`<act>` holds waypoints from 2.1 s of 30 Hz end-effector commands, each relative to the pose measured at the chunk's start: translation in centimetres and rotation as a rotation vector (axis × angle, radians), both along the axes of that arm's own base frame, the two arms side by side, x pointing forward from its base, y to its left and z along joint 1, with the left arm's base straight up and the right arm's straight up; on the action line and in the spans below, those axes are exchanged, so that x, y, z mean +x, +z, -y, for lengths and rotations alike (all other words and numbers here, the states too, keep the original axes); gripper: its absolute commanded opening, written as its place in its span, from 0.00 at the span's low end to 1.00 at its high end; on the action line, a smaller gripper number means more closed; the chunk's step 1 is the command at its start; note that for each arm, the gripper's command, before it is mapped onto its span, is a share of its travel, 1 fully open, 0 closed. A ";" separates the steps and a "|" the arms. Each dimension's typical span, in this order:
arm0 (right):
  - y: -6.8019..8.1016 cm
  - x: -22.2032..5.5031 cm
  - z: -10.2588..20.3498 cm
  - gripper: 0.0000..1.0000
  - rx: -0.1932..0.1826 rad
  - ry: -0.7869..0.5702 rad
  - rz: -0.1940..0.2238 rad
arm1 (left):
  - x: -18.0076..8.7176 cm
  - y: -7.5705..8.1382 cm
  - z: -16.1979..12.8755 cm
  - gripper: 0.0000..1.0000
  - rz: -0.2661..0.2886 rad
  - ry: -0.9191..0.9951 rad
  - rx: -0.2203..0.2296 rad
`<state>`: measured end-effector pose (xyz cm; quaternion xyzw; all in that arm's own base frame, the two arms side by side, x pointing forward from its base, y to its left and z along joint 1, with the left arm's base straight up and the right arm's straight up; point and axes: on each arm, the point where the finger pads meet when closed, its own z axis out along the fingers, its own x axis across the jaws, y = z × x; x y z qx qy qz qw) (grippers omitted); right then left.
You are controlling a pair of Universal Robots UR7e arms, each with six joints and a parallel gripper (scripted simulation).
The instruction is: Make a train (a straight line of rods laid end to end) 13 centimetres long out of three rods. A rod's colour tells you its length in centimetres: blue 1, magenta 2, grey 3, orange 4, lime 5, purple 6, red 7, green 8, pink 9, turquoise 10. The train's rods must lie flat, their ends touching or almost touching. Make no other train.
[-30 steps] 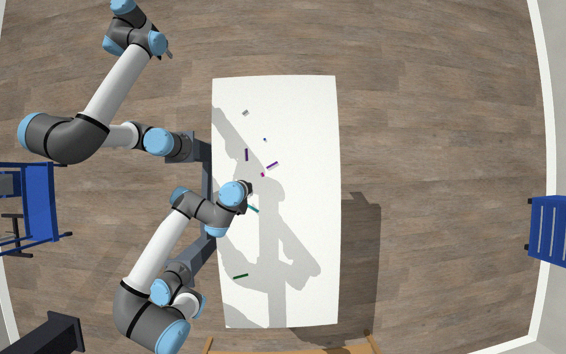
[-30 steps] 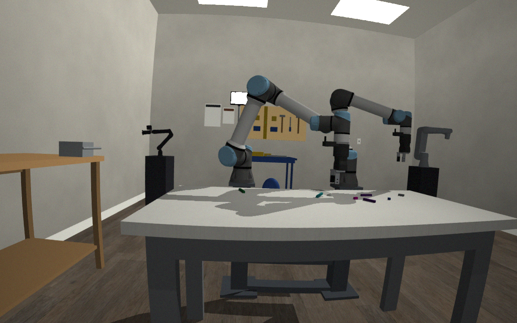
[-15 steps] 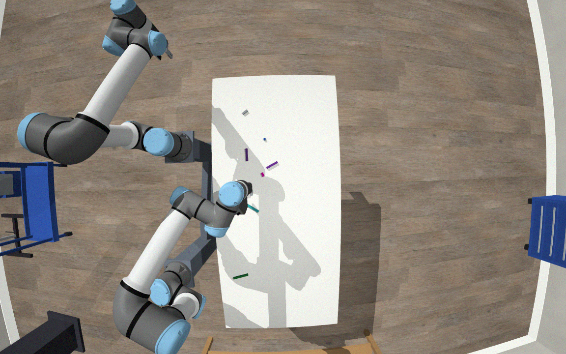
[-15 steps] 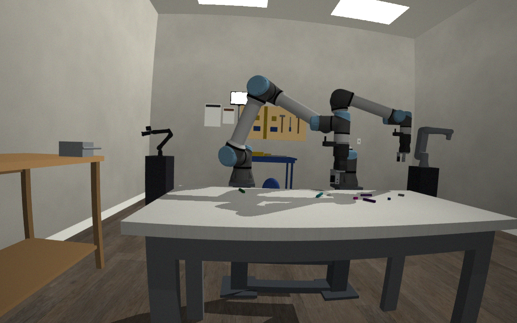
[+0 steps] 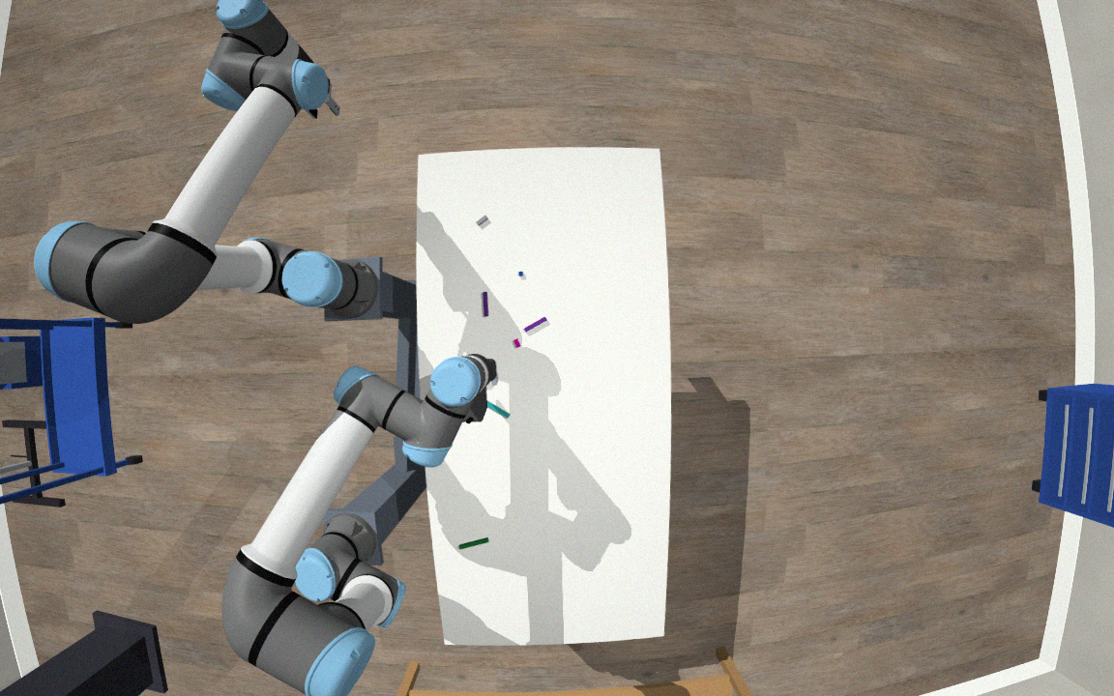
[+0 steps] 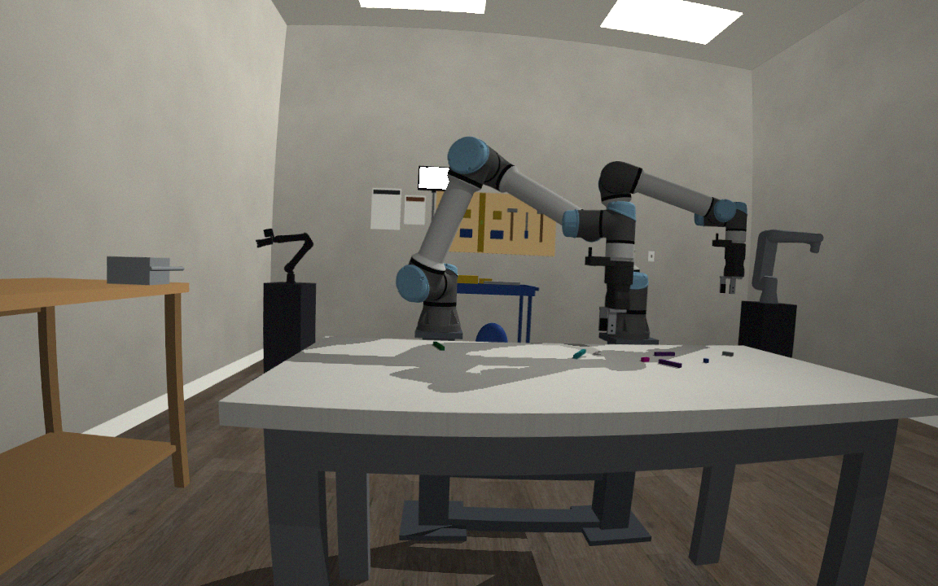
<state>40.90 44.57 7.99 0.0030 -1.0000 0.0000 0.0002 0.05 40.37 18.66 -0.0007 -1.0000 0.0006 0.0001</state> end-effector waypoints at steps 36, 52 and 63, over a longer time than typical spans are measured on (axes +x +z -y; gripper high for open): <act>1.3 1.2 20.1 1.00 0.001 -0.417 0.001 | 0.0 0.0 0.0 1.00 0.000 0.000 0.001; 0.2 -3.4 35.0 1.00 0.001 -0.761 0.001 | 0.0 0.0 0.0 1.00 0.000 0.000 0.001; 0.0 -3.9 36.1 1.00 0.001 -0.789 0.001 | 0.0 0.0 0.0 1.00 0.000 0.000 0.001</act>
